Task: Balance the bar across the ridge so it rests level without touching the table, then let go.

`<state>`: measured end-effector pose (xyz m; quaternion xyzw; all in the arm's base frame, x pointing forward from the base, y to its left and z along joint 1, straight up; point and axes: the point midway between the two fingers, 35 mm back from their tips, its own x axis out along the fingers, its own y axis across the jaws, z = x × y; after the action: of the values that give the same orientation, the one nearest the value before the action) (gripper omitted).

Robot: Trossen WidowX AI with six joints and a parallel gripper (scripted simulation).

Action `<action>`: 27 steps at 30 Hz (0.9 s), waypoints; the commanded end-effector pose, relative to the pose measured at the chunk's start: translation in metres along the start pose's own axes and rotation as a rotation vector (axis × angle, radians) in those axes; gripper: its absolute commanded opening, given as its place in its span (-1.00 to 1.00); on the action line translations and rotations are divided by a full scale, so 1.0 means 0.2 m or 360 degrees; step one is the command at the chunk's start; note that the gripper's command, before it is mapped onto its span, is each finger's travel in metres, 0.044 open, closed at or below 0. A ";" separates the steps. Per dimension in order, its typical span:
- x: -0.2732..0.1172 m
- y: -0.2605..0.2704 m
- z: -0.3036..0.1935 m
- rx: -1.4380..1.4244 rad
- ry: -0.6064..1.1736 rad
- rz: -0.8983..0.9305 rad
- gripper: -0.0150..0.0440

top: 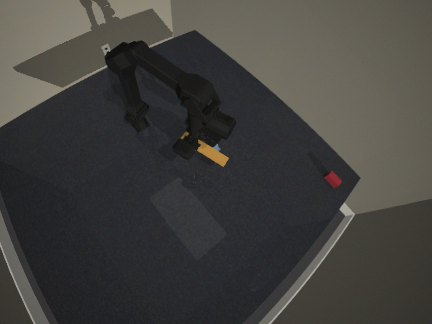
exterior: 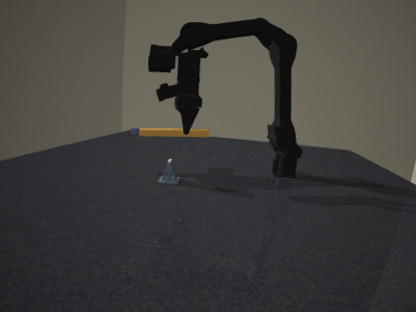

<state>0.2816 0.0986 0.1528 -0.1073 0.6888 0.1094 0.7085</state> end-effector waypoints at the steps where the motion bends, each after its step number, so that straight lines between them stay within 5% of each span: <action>1: 0.00 0.06 0.02 0.0036 -0.0004 0.0006 -0.49; 27: 0.06 0.36 0.04 0.0159 -0.0004 0.0015 -0.49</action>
<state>0.2678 0.1680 0.1455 -0.0717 0.6925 0.0793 0.7135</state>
